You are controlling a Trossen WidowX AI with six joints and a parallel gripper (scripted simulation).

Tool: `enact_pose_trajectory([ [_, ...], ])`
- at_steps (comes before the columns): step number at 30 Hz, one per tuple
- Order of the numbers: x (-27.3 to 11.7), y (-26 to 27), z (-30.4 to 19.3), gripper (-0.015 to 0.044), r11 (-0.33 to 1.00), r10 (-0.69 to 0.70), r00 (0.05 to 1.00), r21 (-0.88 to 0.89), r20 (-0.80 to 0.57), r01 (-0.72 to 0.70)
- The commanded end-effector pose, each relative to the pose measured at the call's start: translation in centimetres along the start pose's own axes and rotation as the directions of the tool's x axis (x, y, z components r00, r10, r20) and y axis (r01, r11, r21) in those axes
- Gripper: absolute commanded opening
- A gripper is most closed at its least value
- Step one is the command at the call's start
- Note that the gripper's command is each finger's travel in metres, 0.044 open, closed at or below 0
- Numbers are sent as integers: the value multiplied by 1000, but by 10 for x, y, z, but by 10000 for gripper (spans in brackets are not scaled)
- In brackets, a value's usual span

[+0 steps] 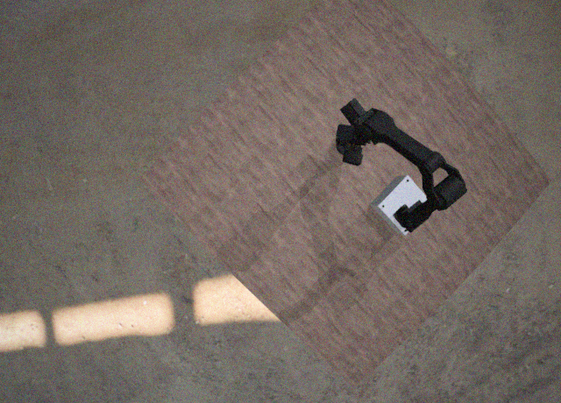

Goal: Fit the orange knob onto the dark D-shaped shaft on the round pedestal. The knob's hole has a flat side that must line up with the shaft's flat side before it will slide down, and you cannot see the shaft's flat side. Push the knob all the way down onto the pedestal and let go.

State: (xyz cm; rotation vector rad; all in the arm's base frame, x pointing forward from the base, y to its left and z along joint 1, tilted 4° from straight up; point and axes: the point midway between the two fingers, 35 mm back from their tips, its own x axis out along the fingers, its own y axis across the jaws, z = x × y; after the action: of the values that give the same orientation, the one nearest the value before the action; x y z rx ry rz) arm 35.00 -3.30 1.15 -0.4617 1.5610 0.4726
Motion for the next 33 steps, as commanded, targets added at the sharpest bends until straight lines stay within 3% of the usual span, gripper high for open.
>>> enact_pose_trajectory([
  [1, -2, -2, 2, 0, 1000, -5, 1000, -3, 3, 5],
  [7, -5, -3, 3, 0, 1000, -6, 1000, -29, 3, 6],
  [13, -6, -5, 6, 0, 978, -6, 1000, -211, 3, 6],
  [33, -2, -3, 4, 0, 978, -6, 1000, -211, 3, 6],
])
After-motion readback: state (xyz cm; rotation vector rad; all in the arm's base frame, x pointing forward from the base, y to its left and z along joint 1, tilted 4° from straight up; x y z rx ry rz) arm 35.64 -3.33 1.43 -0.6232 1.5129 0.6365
